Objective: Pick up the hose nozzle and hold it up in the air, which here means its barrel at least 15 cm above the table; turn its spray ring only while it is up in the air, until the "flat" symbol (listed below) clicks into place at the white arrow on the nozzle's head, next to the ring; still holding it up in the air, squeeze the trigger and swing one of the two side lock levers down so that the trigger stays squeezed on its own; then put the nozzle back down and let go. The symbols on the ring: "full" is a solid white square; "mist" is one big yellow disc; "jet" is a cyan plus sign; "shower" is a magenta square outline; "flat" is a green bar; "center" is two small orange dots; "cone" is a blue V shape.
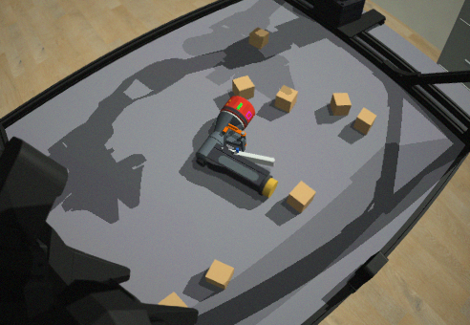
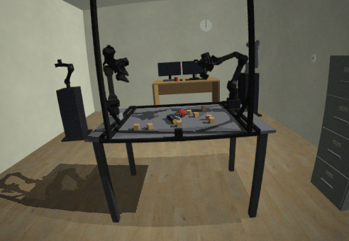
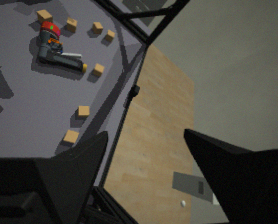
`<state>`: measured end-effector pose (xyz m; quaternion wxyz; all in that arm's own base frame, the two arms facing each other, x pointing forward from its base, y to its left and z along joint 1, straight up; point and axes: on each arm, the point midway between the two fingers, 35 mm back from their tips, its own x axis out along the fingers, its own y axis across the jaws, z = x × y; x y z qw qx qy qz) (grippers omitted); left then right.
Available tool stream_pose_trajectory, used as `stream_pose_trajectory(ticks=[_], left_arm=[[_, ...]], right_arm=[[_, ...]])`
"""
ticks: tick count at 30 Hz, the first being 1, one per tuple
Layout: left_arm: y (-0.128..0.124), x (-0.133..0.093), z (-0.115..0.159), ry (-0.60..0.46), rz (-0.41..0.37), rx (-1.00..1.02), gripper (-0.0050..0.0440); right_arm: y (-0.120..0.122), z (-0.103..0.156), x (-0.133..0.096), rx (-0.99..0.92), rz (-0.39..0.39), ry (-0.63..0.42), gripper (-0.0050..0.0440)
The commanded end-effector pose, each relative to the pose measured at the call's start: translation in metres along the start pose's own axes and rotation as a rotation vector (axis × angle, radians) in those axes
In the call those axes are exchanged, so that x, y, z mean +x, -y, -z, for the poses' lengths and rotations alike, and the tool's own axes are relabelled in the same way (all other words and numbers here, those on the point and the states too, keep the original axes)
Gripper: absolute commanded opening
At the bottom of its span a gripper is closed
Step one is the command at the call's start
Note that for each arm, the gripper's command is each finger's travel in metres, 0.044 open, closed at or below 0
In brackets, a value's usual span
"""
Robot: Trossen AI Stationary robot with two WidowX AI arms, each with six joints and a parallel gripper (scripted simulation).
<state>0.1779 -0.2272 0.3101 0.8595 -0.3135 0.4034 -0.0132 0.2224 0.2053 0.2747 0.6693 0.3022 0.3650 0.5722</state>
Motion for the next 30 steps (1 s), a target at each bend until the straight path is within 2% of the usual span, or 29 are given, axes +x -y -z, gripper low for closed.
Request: stream_pose_trajectory(ticks=[1, 18, 30], left_arm=[[0.000, 0.000, 0.000, 0.000, 0.000, 0.000, 0.0400], [0.000, 0.001, 0.000, 0.000, -0.002, 0.004, 0.0400], [0.007, 0.039, -0.015, -0.030, -0.125, 0.284, 0.0400]], right_arm=[[0.000, 0.000, 0.000, 0.000, 0.000, 0.000, 0.0400], [0.000, 0.000, 0.000, -0.002, 0.002, 0.002, 0.0400], [0.008, -0.028, -0.023, -0.118, 0.129, 0.143, 0.0400]])
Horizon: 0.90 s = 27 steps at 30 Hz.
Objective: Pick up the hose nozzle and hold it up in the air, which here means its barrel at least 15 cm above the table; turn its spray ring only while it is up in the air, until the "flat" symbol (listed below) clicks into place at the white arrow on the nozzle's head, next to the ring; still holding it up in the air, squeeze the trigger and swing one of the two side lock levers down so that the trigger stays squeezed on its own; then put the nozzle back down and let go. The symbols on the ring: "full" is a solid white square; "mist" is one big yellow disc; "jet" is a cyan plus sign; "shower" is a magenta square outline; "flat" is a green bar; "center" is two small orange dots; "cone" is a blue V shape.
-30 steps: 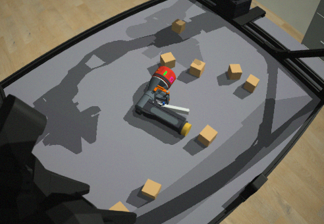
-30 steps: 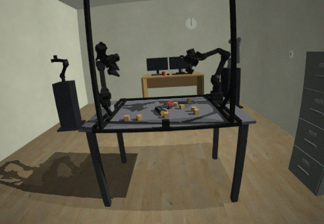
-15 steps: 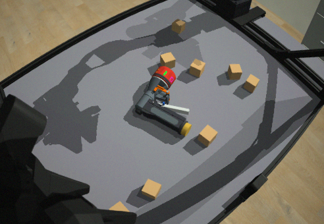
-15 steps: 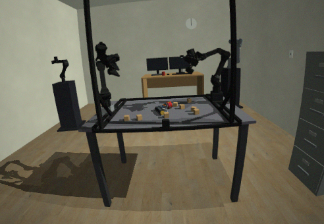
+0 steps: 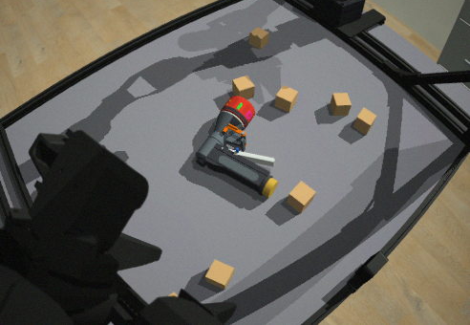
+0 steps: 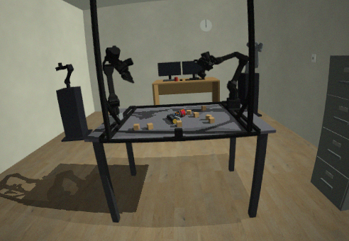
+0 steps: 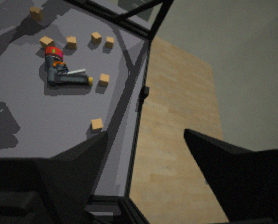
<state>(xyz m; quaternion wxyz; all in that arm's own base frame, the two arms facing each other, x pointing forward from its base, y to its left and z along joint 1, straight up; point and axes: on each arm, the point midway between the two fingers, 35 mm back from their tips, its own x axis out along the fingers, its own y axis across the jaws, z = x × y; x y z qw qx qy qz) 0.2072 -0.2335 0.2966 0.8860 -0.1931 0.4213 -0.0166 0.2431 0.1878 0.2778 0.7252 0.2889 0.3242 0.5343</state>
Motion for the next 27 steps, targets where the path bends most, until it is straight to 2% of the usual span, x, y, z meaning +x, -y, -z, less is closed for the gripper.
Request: stream_pose_trajectory(ticks=[1, 4, 17, 21, 27], left_arm=[[0.003, 0.011, -0.007, -0.019, -0.030, 0.082, 0.0400], [0.003, 0.015, -0.008, -0.024, -0.040, 0.106, 0.0400], [-0.001, 0.065, -0.032, -0.122, -0.145, 0.406, 0.0400], [-0.003, 0.073, -0.036, -0.142, -0.157, 0.450, 0.0400], [-0.010, 0.098, -0.047, -0.206, -0.186, 0.579, 0.0400]], right_arm=[[-0.001, -0.013, -0.009, -0.056, 0.040, 0.054, 0.0400], [0.000, -0.015, -0.011, -0.066, 0.052, 0.066, 0.0400], [0.011, -0.046, -0.040, -0.193, 0.213, 0.217, 0.0400], [0.012, -0.051, -0.045, -0.212, 0.240, 0.239, 0.0400], [0.015, -0.064, -0.061, -0.268, 0.320, 0.304, 0.0400]])
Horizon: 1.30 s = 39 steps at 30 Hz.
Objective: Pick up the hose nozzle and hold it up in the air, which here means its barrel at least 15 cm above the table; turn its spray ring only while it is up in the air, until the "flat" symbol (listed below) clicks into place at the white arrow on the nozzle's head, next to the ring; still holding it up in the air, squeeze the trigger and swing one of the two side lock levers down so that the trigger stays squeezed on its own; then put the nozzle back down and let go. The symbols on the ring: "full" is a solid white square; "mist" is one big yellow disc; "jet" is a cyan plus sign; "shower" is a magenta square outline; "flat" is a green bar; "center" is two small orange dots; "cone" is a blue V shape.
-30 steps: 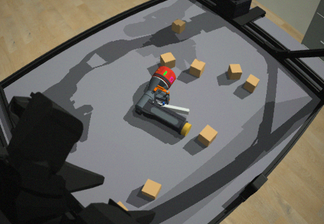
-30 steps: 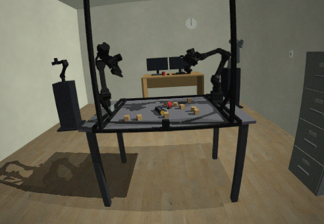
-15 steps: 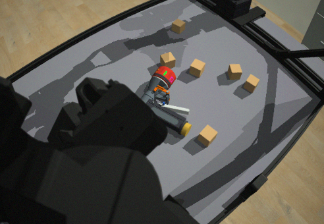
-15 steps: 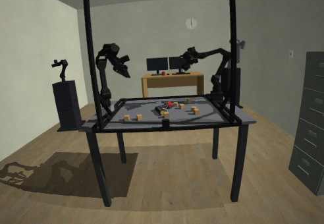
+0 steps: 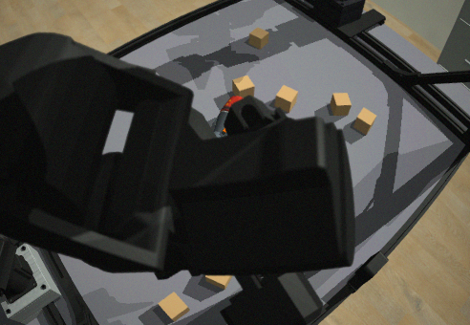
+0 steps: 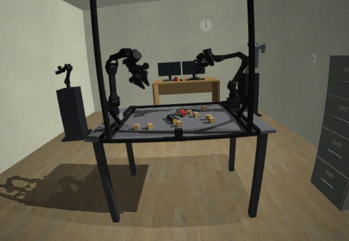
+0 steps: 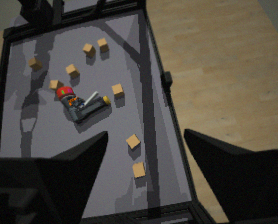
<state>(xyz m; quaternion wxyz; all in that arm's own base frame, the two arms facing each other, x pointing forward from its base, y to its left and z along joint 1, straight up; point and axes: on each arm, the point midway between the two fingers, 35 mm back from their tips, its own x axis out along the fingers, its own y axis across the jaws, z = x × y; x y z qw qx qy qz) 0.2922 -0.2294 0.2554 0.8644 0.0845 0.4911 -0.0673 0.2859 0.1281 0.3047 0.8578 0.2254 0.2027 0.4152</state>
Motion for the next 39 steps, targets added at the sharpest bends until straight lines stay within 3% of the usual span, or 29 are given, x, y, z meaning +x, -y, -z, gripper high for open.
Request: stream_pose_trajectory(ticks=[1, 19, 39], left_arm=[[-0.006, 0.017, -0.008, -0.041, -0.012, 0.071, 0.0400], [-0.043, 0.085, -0.030, -0.209, 0.000, 0.403, 0.0400], [-0.105, 0.164, -0.038, -0.367, 0.129, 0.739, 0.0400]], right_arm=[[0.002, -0.015, -0.009, -0.053, 0.045, 0.051, 0.0400], [0.025, -0.053, -0.045, -0.200, 0.274, 0.205, 0.0400], [0.042, -0.091, -0.097, -0.354, 0.553, 0.352, 0.0400]])
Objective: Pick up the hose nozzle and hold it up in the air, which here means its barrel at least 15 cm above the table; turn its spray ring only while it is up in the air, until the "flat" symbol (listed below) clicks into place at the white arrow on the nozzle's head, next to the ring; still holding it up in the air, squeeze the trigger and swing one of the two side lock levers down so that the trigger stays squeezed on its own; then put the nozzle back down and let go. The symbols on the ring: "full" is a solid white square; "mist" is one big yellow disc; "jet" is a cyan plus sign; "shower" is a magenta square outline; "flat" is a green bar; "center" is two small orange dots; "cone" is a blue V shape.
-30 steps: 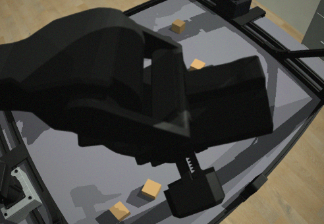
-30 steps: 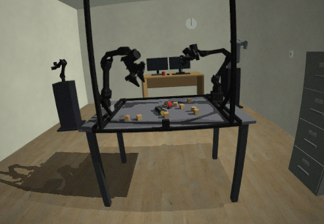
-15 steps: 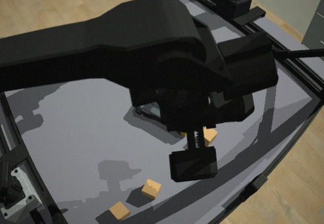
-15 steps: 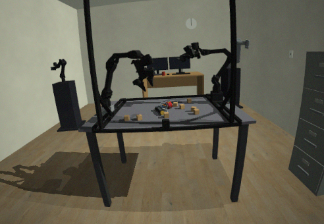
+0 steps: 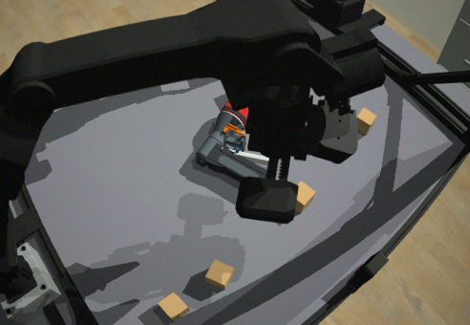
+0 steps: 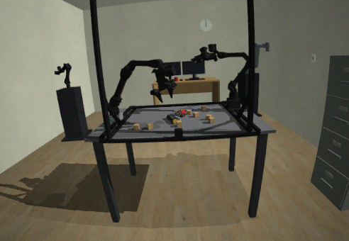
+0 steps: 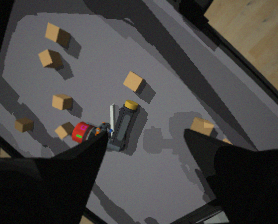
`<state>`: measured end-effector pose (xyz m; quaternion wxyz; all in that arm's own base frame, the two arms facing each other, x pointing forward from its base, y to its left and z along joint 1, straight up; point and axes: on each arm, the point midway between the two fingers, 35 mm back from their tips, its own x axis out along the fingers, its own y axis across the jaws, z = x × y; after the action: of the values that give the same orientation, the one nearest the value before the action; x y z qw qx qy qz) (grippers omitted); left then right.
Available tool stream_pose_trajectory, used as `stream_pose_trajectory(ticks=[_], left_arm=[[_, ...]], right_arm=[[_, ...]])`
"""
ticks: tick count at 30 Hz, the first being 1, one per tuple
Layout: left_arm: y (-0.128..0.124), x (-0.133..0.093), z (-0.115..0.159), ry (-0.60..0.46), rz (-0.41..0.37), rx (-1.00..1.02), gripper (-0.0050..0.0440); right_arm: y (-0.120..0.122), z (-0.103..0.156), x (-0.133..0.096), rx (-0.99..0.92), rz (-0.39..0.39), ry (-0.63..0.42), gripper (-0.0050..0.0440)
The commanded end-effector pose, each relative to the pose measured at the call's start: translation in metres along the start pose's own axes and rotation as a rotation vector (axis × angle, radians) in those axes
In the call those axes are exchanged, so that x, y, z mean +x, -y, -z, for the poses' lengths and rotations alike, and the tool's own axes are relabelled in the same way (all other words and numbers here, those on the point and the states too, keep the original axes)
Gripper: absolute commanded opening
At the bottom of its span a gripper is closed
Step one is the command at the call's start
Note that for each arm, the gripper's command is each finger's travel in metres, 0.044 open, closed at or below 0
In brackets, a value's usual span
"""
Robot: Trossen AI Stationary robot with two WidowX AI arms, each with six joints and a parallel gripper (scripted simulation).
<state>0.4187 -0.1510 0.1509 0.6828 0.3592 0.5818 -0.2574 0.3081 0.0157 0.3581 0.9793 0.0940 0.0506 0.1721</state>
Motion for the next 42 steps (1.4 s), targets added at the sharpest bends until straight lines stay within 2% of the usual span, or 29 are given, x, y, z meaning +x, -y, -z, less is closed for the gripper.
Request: stream_pose_trajectory(ticks=[1, 4, 6, 21, 29, 42], left_arm=[[-0.016, 0.016, 0.005, -0.015, 0.033, 0.064, 0.0400], [-0.027, 0.029, 0.009, -0.026, 0.060, 0.120, 0.0400], [-0.027, 0.029, 0.009, -0.026, 0.060, 0.120, 0.0400], [-0.075, 0.091, 0.043, -0.028, 0.201, 0.379, 0.0400], [-0.076, 0.092, 0.044, -0.028, 0.202, 0.382, 0.0400], [-0.074, 0.109, 0.043, -0.028, 0.202, 0.382, 0.0400]], right_arm=[[0.007, -0.016, -0.009, -0.046, 0.057, 0.045, 0.0400], [0.015, -0.022, -0.014, -0.073, 0.105, 0.066, 0.0400], [0.015, -0.022, -0.014, -0.073, 0.105, 0.066, 0.0400], [0.047, -0.052, -0.046, -0.197, 0.339, 0.150, 0.0400], [0.048, -0.052, -0.046, -0.198, 0.342, 0.151, 0.0400], [0.048, -0.052, -0.046, -0.198, 0.342, 0.151, 0.0400]])
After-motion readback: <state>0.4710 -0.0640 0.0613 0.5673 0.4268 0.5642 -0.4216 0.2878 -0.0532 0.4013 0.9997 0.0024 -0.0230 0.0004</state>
